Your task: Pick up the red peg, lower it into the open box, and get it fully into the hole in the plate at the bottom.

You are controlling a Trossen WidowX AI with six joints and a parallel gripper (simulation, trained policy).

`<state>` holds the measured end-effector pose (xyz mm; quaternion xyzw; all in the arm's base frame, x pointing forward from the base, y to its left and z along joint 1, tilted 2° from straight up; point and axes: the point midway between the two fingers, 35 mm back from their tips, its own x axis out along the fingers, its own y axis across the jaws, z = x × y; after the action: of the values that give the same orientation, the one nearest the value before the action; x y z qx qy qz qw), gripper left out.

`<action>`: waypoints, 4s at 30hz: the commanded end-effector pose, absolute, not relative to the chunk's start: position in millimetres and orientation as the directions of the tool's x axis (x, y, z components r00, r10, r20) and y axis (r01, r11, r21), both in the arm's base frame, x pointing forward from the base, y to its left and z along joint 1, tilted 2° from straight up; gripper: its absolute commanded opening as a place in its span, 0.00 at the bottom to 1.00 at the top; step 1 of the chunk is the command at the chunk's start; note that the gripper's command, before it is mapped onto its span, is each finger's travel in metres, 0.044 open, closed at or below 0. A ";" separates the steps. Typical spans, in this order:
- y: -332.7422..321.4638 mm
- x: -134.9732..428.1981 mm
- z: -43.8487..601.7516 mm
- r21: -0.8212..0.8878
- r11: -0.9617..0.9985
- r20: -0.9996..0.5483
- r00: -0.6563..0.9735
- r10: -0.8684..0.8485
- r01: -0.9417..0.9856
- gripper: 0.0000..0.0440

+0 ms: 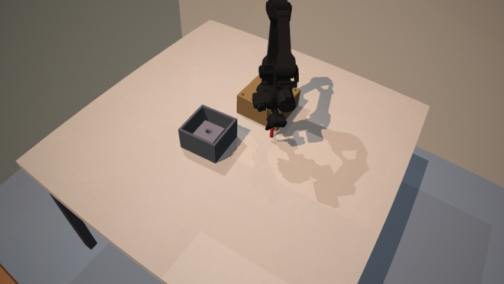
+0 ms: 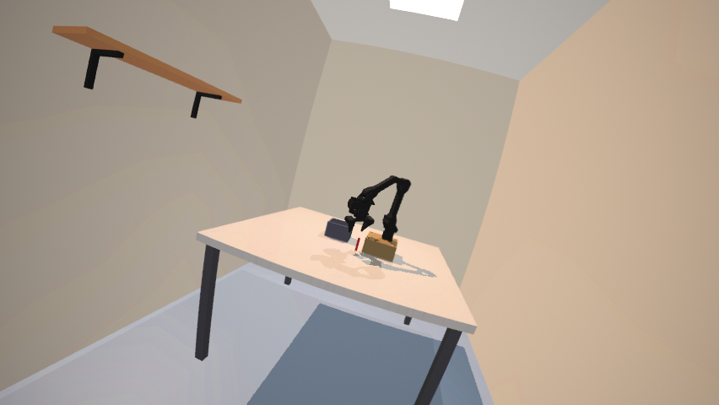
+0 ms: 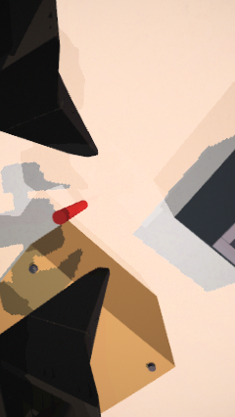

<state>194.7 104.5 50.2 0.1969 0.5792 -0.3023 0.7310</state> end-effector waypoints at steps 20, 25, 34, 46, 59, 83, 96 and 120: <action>111.6 167.5 -19.1 -0.057 0.649 -0.987 0.056 -0.152 0.759 0.71; 111.7 163.6 -20.2 -0.078 0.643 -0.990 0.018 -0.141 0.762 0.43; 114.5 170.1 -13.3 -0.081 0.631 -0.994 -0.019 -0.104 0.772 0.05; 101.5 198.7 27.5 -0.042 0.690 -0.983 0.095 -0.159 0.723 0.00; 79.9 238.5 77.0 -0.009 0.698 -0.964 0.179 -0.197 0.716 0.00; -5.6 297.3 103.3 0.020 0.569 -0.955 0.184 -0.233 0.822 0.00; -50.3 320.7 89.2 0.034 0.492 -0.960 0.166 -0.227 0.870 0.01; -85.6 347.2 31.1 -0.019 0.491 -0.978 0.086 -0.192 0.871 0.49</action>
<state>338.9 -81.1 29.8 0.3104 0.5510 -0.4014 0.6625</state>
